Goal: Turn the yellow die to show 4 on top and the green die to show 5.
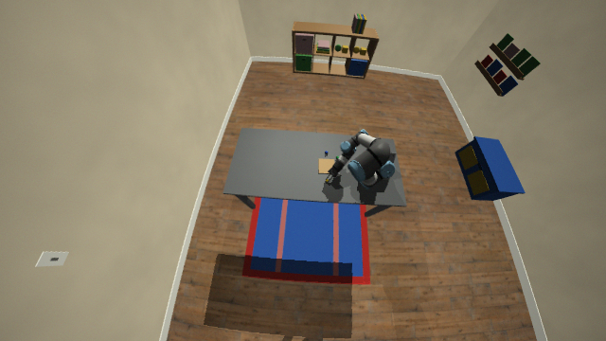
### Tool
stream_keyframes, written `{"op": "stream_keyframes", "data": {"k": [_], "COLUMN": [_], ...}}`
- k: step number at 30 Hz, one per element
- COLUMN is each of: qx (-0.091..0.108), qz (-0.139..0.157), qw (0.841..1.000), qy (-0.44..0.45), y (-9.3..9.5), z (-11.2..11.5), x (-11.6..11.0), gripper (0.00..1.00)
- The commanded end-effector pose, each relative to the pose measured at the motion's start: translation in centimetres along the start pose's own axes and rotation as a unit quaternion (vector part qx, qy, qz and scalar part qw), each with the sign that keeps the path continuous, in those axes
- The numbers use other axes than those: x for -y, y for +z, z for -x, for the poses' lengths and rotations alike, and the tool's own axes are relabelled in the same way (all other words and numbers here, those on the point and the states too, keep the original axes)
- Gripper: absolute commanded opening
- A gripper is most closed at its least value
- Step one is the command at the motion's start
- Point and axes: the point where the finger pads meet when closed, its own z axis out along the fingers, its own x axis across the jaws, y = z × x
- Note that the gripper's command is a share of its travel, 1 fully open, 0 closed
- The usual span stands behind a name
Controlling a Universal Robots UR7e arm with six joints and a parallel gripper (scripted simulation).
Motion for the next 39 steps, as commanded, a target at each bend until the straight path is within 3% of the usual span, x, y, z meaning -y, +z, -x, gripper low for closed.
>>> {"op": "stream_keyframes", "data": {"k": [1,5,9,13,14,16,20,39], "qx": [0.000,0.000,0.000,0.000,0.000,0.000,0.000,0.000], "qz": [0.000,0.000,0.000,0.000,0.000,0.000,0.000,0.000], "qw": [1.000,1.000,1.000,1.000,1.000,1.000,1.000,1.000], "qy": [0.000,0.000,0.000,0.000,0.000,0.000,0.000,0.000], "y": [-0.01,-0.01,-0.01,-0.01,-0.01,-0.01,-0.01,-0.01], "z": [0.02,0.02,0.02,0.02,0.02,0.02,0.02,0.02], "x": [-0.02,-0.02,-0.02,-0.02,-0.02,-0.02,-0.02,-0.02], "gripper": [0.40,0.40,0.52,0.52,0.58,0.58,0.70,0.70]}}
